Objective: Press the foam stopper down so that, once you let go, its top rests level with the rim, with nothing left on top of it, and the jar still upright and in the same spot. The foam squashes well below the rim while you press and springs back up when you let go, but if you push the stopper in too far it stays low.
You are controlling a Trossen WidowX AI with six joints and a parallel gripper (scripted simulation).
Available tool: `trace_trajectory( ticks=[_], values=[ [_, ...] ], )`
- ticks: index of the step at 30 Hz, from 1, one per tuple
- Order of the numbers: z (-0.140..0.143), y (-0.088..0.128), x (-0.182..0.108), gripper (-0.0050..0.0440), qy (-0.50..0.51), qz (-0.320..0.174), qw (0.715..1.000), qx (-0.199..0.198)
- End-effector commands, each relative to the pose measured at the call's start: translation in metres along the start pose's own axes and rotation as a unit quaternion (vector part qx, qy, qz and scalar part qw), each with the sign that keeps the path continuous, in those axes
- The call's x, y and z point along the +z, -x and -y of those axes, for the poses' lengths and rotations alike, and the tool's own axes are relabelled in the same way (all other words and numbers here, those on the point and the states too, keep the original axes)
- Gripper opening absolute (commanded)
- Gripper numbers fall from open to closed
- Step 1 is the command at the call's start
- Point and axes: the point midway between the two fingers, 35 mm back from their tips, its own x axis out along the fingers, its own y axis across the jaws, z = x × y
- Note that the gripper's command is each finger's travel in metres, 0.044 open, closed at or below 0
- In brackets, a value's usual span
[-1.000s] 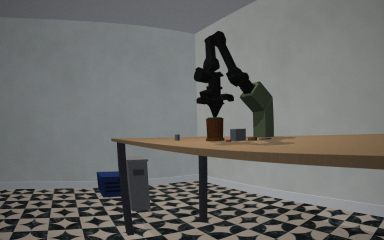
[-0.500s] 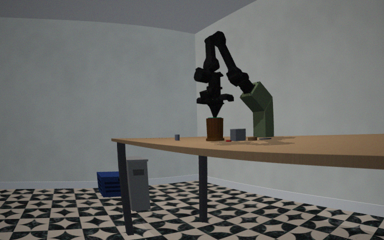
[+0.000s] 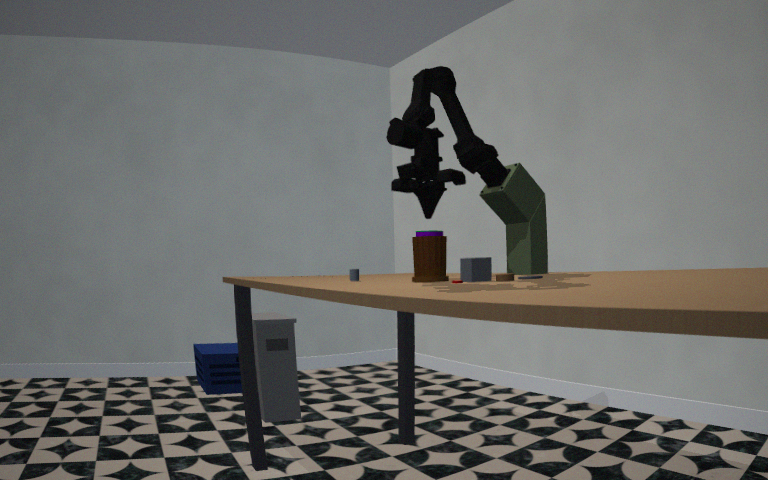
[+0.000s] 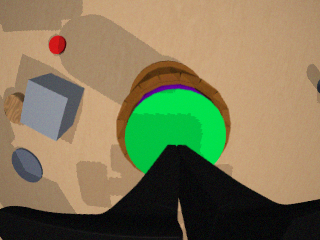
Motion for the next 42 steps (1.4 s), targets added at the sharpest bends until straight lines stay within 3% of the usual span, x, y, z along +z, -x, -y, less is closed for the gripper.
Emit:
trace_trajectory(
  ticks=[1, 3, 42],
  values=[
    [0.0034, 0.0326, 0.0088, 0.0000, -0.006, 0.012, 1.000, -0.004],
    [0.0039, 0.0332, -0.0001, 0.0000, 0.003, -0.008, 1.000, -0.005],
    [0.0032, 0.0294, -0.0001, 0.0000, 0.004, -0.007, 1.000, -0.002]
  ],
)
